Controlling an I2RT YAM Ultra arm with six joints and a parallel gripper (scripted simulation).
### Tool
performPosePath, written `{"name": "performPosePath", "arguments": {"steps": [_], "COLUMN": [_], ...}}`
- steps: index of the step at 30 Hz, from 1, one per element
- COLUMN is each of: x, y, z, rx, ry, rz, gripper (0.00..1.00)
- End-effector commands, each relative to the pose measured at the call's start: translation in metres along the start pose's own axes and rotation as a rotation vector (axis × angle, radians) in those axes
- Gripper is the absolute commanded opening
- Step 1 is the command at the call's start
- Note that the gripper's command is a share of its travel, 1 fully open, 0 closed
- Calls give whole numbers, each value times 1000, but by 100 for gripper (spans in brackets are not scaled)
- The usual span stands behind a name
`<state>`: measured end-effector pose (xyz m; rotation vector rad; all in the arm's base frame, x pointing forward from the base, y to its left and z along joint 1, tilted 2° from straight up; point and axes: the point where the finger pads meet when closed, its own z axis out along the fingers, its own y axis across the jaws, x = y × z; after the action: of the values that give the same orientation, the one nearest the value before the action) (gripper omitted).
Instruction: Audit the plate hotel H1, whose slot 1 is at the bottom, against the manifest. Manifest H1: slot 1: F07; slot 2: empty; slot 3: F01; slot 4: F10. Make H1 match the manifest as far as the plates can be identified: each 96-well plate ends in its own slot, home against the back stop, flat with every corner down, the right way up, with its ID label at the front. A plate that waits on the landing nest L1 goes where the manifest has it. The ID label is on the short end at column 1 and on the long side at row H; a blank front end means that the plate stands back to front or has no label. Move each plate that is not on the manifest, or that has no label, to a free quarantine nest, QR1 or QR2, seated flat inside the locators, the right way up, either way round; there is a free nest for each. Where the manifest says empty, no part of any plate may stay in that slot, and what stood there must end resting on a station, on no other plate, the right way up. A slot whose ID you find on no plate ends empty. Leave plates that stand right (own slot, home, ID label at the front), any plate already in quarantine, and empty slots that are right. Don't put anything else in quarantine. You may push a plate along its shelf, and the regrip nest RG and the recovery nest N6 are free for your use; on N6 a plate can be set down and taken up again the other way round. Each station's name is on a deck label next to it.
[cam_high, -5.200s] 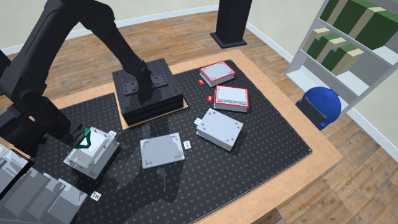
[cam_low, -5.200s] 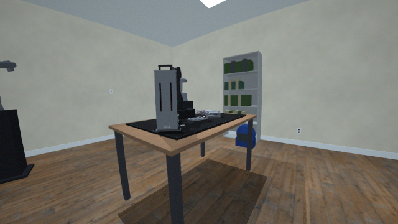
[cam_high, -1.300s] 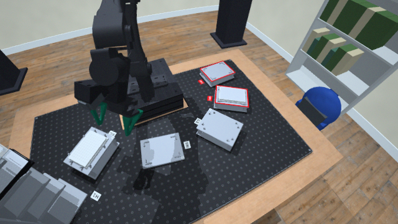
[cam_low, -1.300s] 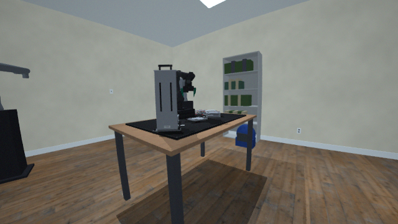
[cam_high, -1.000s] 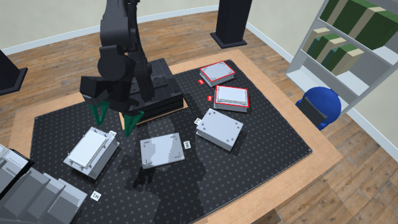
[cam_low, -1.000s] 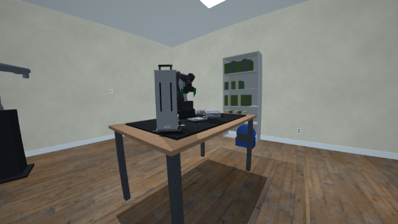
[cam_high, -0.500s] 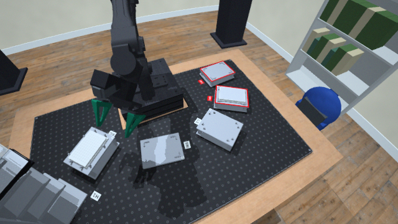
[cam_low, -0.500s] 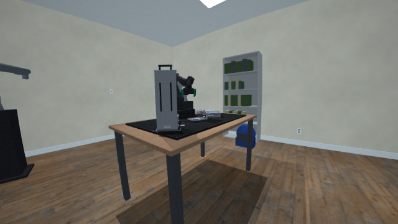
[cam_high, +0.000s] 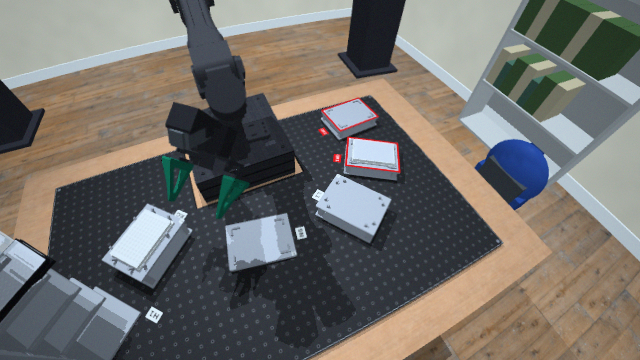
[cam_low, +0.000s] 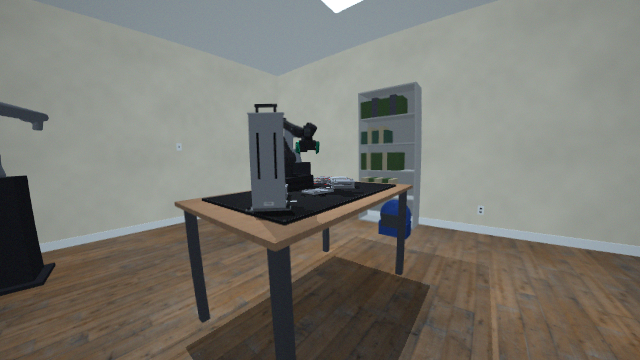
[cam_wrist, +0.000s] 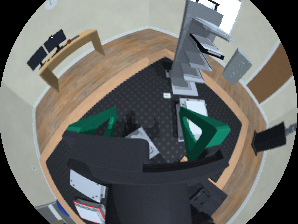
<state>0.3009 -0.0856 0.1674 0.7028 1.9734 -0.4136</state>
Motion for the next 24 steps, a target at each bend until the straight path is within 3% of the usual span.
{"name": "performPosePath", "arguments": {"steps": [1,24], "x": [-6,18], "y": [3,55], "z": [-6,-46], "rx": [25,25], "ry": [-25,-22], "rz": [31,32], "gripper": [100,100]}}
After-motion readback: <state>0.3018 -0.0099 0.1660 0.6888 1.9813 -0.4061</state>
